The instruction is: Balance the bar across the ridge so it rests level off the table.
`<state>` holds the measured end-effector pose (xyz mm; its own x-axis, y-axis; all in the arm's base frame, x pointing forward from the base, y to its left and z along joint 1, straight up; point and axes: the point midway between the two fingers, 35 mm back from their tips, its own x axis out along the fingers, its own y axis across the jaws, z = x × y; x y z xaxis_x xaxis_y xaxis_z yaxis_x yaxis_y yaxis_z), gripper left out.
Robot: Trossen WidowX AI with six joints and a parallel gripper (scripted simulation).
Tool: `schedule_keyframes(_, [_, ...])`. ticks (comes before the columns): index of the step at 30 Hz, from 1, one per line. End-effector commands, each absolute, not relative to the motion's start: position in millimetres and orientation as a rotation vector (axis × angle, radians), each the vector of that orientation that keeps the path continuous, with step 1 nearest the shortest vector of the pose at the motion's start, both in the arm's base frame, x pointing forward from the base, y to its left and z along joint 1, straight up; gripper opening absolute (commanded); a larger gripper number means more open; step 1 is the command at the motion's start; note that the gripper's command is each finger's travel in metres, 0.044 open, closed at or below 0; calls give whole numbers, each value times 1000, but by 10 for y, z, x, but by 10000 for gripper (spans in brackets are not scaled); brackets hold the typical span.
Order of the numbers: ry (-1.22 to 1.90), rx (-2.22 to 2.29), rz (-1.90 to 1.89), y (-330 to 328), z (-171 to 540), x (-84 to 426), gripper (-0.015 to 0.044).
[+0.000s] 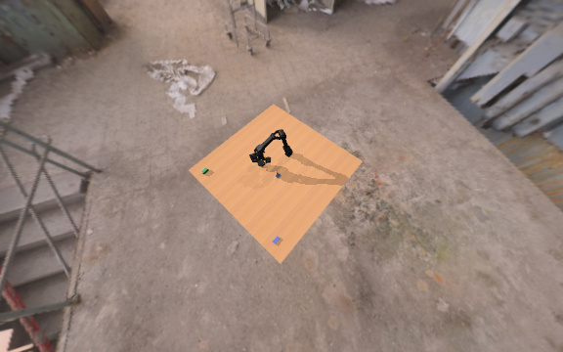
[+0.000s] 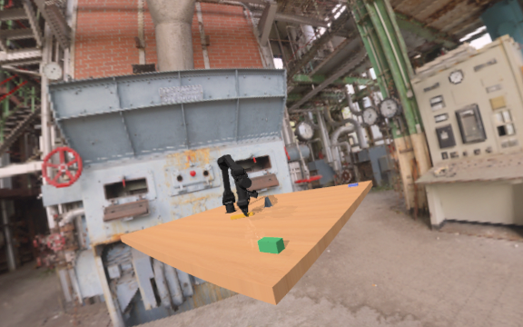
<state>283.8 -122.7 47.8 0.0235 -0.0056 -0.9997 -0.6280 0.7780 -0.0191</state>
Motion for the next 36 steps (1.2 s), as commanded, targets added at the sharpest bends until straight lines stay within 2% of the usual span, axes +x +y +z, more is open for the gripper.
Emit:
schedule_keyframes(1, [1485, -548, 520, -1236, 474, 2838, 315])
schedule_keyframes(2, [1485, -548, 520, -1236, 474, 2838, 315])
schedule_keyframes(8, [1484, -541, 520, -1227, 478, 2838, 157])
schedule_keyframes(17, [1484, -541, 520, -1227, 478, 2838, 97])
schedule_keyframes(21, [1484, -541, 520, -1233, 539, 2849, 0])
schedule_keyframes(36, [1484, -544, 520, -1251, 915, 2886, 0])
